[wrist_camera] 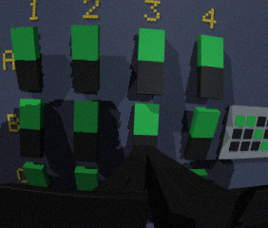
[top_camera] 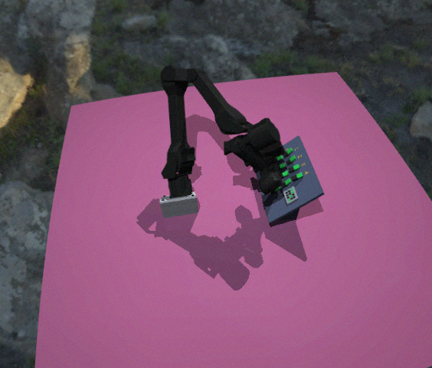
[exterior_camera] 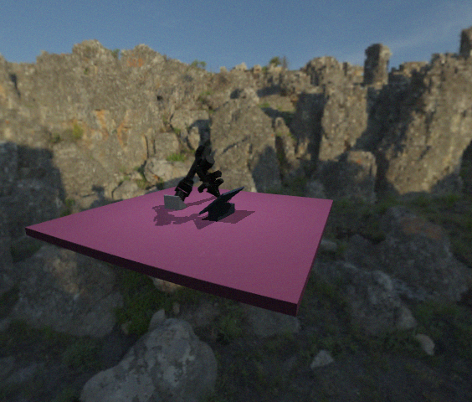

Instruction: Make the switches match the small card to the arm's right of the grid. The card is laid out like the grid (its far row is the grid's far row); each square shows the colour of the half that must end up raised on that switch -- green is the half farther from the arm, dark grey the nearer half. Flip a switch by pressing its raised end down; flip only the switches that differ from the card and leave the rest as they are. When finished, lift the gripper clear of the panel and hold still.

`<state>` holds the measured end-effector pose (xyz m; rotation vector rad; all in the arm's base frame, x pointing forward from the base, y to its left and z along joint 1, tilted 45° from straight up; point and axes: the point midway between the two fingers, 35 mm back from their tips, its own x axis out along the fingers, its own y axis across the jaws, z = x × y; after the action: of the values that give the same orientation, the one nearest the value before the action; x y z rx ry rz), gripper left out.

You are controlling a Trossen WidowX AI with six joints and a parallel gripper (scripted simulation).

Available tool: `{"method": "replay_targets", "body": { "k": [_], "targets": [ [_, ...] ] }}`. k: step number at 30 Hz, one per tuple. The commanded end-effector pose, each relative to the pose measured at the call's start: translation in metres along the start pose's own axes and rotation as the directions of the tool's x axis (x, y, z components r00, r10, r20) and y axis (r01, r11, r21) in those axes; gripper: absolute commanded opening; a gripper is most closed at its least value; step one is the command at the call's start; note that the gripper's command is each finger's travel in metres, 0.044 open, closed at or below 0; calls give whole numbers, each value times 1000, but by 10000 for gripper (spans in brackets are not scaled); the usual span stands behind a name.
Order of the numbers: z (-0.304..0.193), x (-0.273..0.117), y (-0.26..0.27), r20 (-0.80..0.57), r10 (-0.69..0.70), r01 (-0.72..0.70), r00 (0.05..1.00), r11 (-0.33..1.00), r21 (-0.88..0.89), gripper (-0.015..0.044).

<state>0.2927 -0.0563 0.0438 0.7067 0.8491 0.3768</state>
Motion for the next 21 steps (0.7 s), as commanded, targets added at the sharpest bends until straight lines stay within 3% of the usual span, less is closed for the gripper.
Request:
{"method": "replay_targets", "body": {
  "k": [1, 21],
  "targets": [
    [0, 1, -1, 1, -4, 4, 1000, 1000, 2, 0],
    [0, 3, -1, 1, -3, 3, 1000, 1000, 2, 0]
  ]
}}
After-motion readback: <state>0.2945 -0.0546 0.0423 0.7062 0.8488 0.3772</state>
